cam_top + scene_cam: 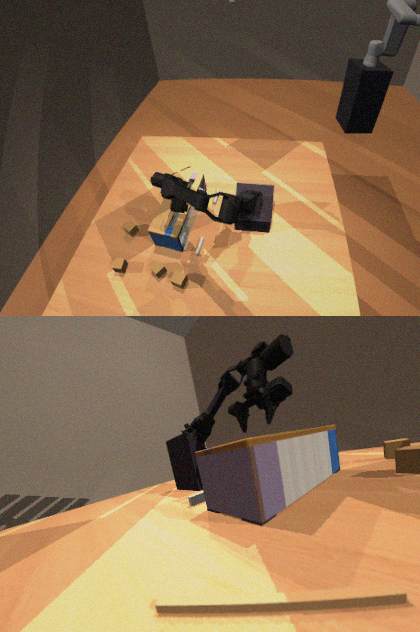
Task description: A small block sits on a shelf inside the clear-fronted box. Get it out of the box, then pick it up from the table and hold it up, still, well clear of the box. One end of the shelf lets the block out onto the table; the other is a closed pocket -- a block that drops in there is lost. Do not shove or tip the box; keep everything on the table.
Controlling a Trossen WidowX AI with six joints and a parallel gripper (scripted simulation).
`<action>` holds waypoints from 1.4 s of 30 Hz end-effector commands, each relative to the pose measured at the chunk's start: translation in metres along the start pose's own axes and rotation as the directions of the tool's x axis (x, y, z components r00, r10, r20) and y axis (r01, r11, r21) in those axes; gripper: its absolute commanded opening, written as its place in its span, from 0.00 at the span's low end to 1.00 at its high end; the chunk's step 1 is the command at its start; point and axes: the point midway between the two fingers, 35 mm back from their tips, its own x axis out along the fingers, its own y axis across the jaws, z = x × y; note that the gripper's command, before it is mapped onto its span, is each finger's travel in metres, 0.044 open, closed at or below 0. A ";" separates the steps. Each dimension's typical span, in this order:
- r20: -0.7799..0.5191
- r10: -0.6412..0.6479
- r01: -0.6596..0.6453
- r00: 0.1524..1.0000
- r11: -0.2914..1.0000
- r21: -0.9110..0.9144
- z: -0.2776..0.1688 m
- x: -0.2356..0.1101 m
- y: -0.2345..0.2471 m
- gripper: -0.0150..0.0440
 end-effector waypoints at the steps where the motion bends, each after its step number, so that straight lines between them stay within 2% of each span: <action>1: 0.012 0.047 -0.047 0.999 0.999 0.000 0.004 0.004 0.008 0.93; 42: 0.013 0.047 -0.047 0.999 0.999 0.000 0.017 0.063 0.011 0.93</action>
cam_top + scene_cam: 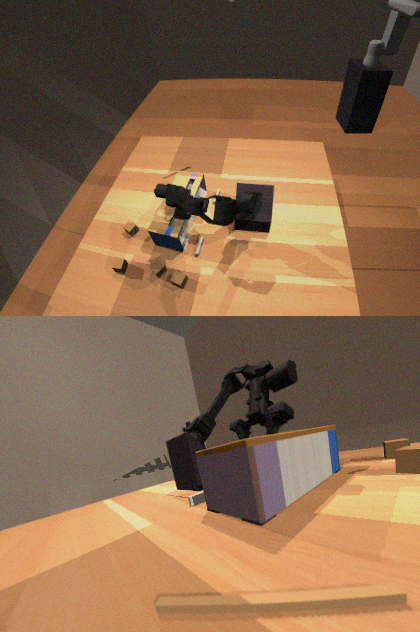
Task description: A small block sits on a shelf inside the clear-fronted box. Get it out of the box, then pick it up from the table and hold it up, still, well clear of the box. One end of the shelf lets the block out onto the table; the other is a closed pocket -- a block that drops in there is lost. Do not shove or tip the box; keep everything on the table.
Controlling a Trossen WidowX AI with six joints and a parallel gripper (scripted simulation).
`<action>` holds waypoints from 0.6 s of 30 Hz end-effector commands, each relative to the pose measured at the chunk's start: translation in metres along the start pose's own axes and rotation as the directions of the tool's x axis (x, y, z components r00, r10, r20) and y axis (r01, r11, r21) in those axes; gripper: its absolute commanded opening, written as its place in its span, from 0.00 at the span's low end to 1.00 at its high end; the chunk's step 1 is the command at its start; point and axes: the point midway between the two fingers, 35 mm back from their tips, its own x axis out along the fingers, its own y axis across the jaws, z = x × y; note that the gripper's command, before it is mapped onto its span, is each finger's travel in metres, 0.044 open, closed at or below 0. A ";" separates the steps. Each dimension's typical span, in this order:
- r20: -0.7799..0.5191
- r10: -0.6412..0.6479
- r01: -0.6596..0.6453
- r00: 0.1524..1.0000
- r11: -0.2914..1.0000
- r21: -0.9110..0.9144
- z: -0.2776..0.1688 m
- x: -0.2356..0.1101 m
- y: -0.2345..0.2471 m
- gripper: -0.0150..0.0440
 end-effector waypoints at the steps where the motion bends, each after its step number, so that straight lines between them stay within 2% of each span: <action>1: 0.005 0.007 -0.008 1.000 1.000 0.008 0.001 0.009 0.003 0.93; 11: 0.006 0.008 -0.008 1.000 1.000 0.008 0.005 0.023 0.006 0.93; 18: 0.001 0.001 -0.001 1.000 1.000 0.000 -0.003 0.020 0.003 0.93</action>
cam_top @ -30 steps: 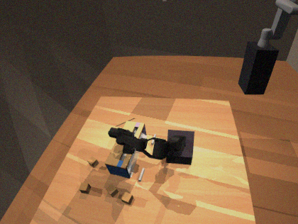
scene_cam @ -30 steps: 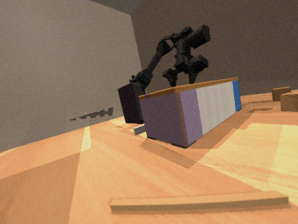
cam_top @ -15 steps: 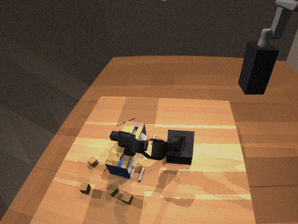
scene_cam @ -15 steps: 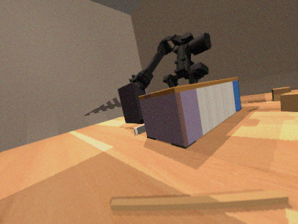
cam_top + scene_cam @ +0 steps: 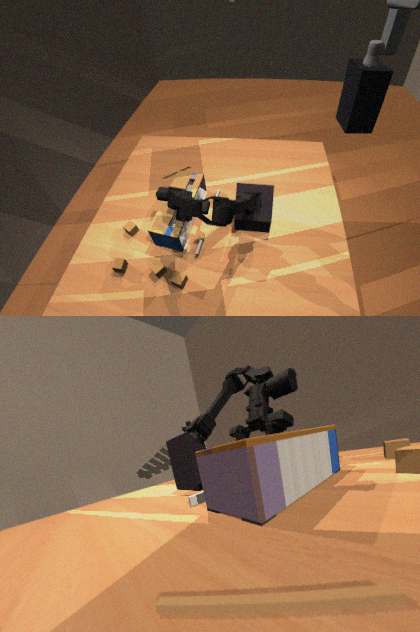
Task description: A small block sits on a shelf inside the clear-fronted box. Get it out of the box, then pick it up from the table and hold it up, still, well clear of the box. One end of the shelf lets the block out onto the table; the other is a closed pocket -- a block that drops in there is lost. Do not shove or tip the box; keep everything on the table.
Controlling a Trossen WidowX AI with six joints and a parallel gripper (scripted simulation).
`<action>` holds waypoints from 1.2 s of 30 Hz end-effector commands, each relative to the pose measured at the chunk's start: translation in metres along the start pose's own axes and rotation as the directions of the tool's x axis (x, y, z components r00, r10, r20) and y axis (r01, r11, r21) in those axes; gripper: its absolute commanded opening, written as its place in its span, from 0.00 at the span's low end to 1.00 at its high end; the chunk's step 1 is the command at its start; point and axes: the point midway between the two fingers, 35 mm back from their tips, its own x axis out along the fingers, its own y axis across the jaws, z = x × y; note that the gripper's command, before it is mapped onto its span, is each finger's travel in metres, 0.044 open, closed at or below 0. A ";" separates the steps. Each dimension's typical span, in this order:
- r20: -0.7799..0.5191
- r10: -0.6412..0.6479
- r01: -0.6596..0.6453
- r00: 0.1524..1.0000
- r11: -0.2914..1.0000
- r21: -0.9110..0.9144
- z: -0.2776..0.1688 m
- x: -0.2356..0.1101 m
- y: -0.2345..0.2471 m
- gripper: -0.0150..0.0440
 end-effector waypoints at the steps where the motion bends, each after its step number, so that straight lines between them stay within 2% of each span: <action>1: -0.001 -0.001 0.001 1.000 1.000 -0.001 -0.011 0.004 0.000 0.93; 36: -0.004 0.000 0.000 1.000 1.000 -0.001 -0.091 0.033 0.001 0.93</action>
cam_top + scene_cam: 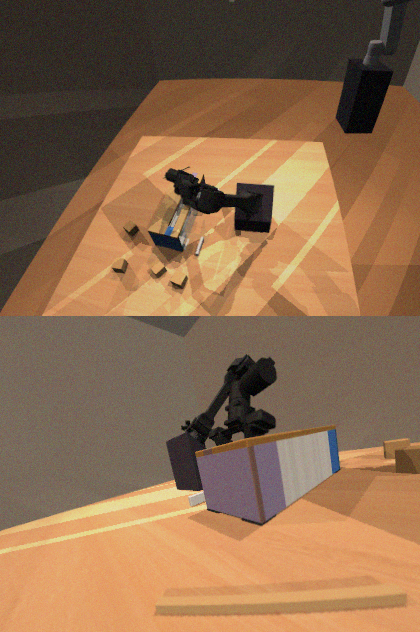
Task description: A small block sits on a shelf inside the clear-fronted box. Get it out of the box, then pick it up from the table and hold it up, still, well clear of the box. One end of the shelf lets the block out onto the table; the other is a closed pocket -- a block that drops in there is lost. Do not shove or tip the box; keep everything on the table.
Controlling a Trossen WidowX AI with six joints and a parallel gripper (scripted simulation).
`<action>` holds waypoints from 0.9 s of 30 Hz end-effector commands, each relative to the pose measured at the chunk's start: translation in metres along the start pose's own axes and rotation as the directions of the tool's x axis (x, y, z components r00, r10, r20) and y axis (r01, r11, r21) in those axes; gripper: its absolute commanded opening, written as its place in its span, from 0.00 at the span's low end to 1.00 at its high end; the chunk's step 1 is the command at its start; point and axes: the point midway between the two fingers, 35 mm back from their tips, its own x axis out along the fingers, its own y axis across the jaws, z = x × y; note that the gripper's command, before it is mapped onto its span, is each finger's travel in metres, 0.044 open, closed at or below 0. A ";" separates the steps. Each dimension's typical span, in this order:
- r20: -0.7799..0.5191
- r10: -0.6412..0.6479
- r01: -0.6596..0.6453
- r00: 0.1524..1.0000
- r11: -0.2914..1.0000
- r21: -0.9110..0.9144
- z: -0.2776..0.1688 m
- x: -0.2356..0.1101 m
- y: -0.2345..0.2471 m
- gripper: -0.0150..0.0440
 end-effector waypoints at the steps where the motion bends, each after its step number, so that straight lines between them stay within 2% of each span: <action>1: -0.005 0.001 -0.001 1.000 1.000 0.001 -0.013 0.004 0.001 0.93; 17: -0.006 0.001 -0.001 1.000 1.000 0.000 -0.048 0.017 0.001 0.93; 20: -0.006 0.003 -0.003 1.000 1.000 0.002 -0.052 0.003 0.001 0.93; 24: -0.003 0.009 -0.009 1.000 1.000 0.006 -0.061 -0.037 0.003 0.93; 27: -0.002 0.011 -0.011 1.000 1.000 0.007 -0.062 -0.044 0.005 0.93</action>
